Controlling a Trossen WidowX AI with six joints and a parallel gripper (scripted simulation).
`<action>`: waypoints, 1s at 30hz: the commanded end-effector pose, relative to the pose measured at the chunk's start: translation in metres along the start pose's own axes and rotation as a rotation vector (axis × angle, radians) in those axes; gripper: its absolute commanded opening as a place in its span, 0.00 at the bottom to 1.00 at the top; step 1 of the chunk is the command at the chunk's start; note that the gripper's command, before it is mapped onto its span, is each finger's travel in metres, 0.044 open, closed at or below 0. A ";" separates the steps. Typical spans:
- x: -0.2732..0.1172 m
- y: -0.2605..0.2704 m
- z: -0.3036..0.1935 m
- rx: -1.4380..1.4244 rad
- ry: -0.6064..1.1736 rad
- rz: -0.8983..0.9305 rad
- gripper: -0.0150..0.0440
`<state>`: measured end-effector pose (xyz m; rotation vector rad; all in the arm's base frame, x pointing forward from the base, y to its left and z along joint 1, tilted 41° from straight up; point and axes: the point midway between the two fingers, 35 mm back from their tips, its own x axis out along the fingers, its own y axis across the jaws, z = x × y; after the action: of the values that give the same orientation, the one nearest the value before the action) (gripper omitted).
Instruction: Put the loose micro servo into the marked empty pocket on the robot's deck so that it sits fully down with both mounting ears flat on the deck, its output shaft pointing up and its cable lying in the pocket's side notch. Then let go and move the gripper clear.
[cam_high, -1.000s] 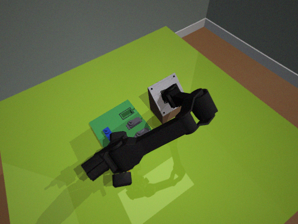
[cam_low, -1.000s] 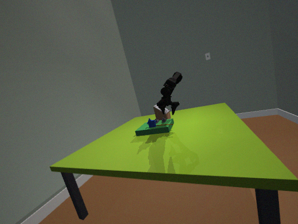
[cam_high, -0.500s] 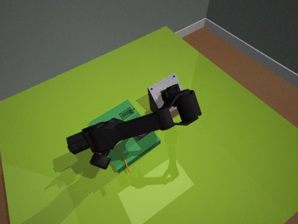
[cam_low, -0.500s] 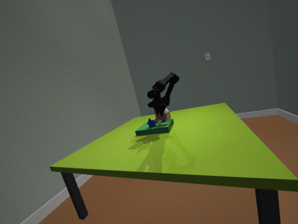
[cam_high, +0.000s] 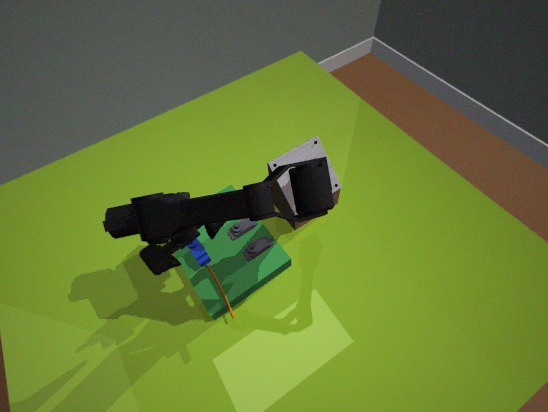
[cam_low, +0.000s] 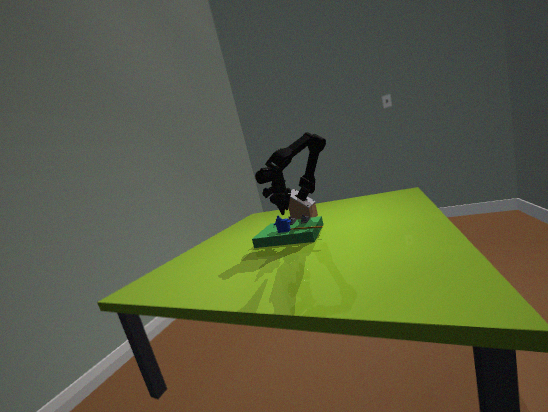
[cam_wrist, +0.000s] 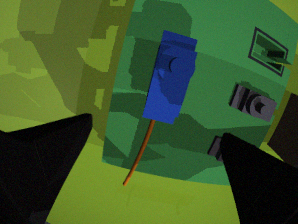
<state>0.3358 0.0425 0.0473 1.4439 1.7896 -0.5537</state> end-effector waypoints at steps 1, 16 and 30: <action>-0.001 -0.004 0.012 0.100 0.021 0.006 1.00; 0.025 -0.005 0.012 0.105 0.023 0.006 1.00; 0.044 -0.004 0.012 0.105 0.024 0.007 1.00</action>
<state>0.3322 0.0575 0.0076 1.5273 1.7946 -0.6385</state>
